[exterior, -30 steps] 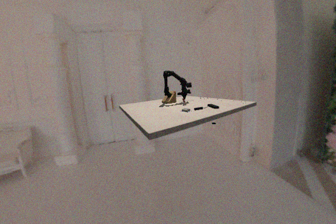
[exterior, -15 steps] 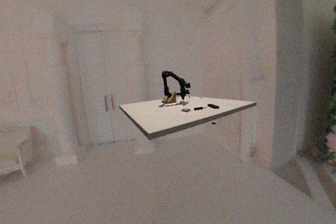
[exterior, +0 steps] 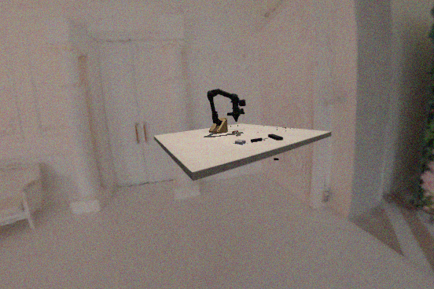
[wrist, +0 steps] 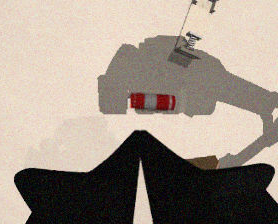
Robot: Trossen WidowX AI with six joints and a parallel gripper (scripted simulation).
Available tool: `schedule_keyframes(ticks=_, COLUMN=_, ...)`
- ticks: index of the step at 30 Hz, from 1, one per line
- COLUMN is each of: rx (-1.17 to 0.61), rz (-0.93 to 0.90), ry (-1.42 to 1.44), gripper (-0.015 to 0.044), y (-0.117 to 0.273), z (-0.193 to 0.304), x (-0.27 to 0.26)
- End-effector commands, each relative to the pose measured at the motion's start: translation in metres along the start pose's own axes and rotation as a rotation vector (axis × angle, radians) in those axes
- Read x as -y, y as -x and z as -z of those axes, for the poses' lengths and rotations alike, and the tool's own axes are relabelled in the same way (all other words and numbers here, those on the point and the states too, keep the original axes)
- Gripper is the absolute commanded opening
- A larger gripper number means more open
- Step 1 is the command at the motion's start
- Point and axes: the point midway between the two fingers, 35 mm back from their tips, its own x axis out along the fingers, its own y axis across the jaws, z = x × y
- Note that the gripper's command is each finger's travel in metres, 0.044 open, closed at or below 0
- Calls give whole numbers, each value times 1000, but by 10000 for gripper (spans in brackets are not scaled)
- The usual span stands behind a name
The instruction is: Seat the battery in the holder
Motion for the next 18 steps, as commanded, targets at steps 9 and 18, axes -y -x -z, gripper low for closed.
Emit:
schedule_keyframes(ticks=9, rx=-7, rz=7, ry=1, gripper=0, y=3, z=1, x=2)
schedule_keyframes(ticks=18, rx=-5, rz=5, ry=-803, gripper=235, y=-30, z=0, x=11)
